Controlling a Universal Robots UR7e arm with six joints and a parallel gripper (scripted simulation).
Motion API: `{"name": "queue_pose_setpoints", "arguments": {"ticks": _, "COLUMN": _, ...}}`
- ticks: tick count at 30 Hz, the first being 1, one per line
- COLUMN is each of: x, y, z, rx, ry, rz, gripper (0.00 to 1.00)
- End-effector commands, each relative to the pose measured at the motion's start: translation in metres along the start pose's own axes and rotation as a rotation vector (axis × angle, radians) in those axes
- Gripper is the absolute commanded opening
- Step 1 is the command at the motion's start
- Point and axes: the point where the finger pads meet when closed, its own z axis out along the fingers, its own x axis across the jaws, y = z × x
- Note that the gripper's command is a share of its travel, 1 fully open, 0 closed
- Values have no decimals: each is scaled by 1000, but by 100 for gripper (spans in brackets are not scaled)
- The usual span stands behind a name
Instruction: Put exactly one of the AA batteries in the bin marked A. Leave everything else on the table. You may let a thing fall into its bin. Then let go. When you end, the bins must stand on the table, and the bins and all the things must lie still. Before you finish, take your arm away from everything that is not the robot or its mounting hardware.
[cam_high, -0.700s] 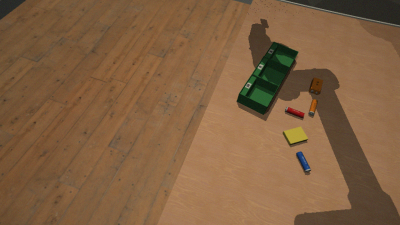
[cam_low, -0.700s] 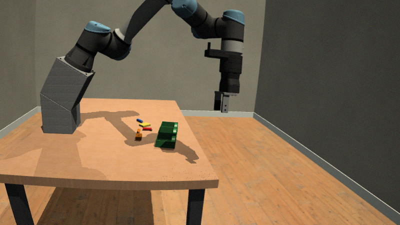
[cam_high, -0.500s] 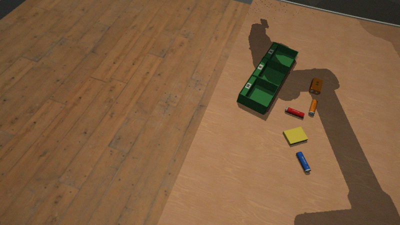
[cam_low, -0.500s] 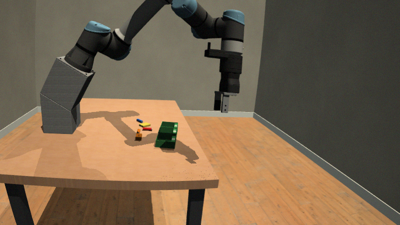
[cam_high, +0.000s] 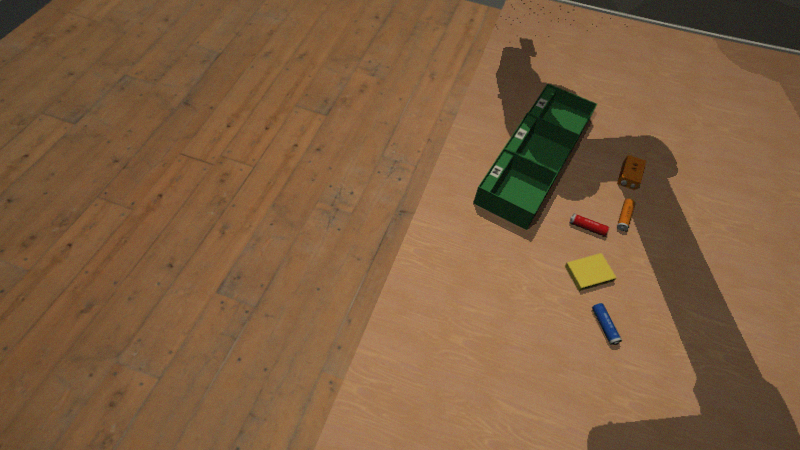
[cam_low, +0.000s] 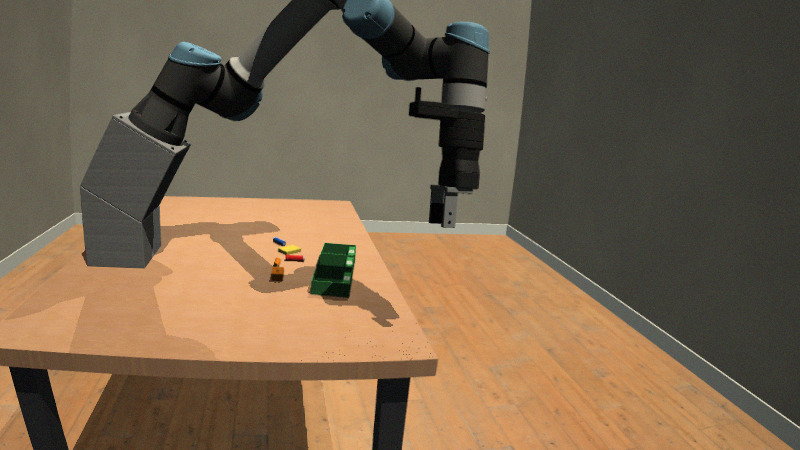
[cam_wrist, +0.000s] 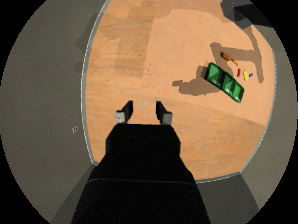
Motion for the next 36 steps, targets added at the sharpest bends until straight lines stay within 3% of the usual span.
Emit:
{"name": "queue_pose_setpoints", "arguments": {"ticks": 1, "x": 3, "y": 0, "z": 21, "rx": 1, "ry": 1, "rz": 0, "gripper": 31}}
{"name": "queue_pose_setpoints", "arguments": {"ticks": 4, "x": 3, "y": 0, "z": 21, "rx": 1, "ry": 1, "rz": 0, "gripper": 31}}
{"name": "queue_pose_setpoints", "arguments": {"ticks": 5, "x": 11, "y": -3, "z": 20, "rx": -7, "ry": 38, "rz": 34, "gripper": 31}}
{"name": "queue_pose_setpoints", "arguments": {"ticks": 6, "x": 19, "y": -2, "z": 17, "rx": -3, "ry": 11, "rz": 10, "gripper": 31}}
{"name": "queue_pose_setpoints", "arguments": {"ticks": 9, "x": 40, "y": 0, "z": 9, "rx": -3, "ry": 11, "rz": 10, "gripper": 31}}
{"name": "queue_pose_setpoints", "arguments": {"ticks": 13, "x": 40, "y": 0, "z": 9, "rx": -3, "ry": 11, "rz": 10, "gripper": 31}}
{"name": "queue_pose_setpoints", "arguments": {"ticks": 18, "x": 79, "y": -3, "z": 4, "rx": -7, "ry": 22, "rz": 20, "gripper": 31}}
{"name": "queue_pose_setpoints", "arguments": {"ticks": 22, "x": 79, "y": -3, "z": 4, "rx": -7, "ry": 22, "rz": 20, "gripper": 31}}
{"name": "queue_pose_setpoints", "arguments": {"ticks": 26, "x": 111, "y": -7, "z": -1, "rx": -10, "ry": 32, "rz": 30, "gripper": 31}}
{"name": "queue_pose_setpoints", "arguments": {"ticks": 31, "x": 117, "y": -7, "z": -2, "rx": -10, "ry": 32, "rz": 30, "gripper": 31}}
{"name": "queue_pose_setpoints", "arguments": {"ticks": 36, "x": 155, "y": -15, "z": -7, "rx": -13, "ry": 42, "rz": 39, "gripper": 31}}
